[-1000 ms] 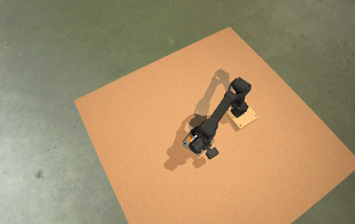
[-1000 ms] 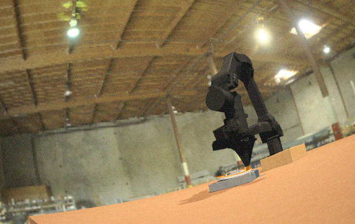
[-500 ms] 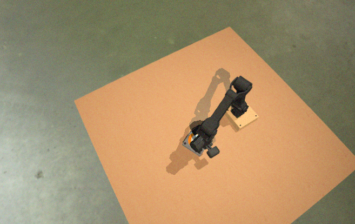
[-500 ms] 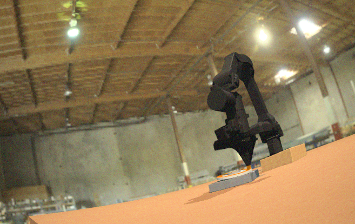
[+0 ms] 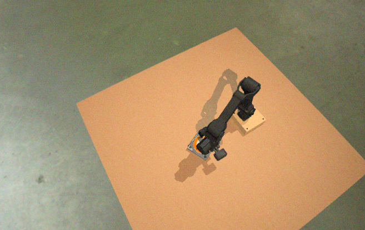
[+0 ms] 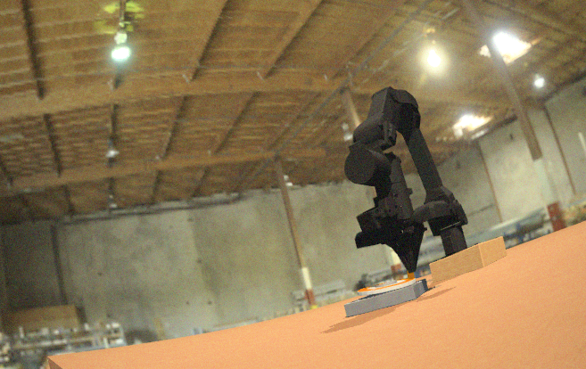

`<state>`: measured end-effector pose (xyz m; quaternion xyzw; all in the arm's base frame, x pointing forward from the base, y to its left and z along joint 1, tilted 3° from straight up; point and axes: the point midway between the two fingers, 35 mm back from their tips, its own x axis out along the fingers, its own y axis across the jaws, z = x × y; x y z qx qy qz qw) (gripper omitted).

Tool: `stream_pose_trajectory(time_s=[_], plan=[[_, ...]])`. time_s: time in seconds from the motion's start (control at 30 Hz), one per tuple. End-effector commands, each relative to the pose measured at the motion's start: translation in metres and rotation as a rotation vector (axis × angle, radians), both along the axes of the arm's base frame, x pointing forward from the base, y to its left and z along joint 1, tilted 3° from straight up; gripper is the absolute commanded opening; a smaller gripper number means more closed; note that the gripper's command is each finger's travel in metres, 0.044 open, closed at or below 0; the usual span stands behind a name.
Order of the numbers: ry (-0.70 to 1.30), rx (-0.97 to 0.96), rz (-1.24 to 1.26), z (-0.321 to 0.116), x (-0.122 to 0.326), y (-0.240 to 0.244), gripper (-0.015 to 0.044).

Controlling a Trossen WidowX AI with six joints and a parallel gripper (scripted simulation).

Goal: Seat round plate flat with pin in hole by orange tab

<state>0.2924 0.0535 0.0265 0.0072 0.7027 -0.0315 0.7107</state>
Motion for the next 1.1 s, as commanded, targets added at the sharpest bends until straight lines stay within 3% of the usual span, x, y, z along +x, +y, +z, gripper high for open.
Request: stream_pose_trajectory(time_s=[0.0, 1.07], plan=[[0.014, -0.009, 0.001, -0.002, -0.008, -0.005, 0.0], [0.015, -0.011, 0.001, 0.003, -0.028, -0.028, 0.0]])
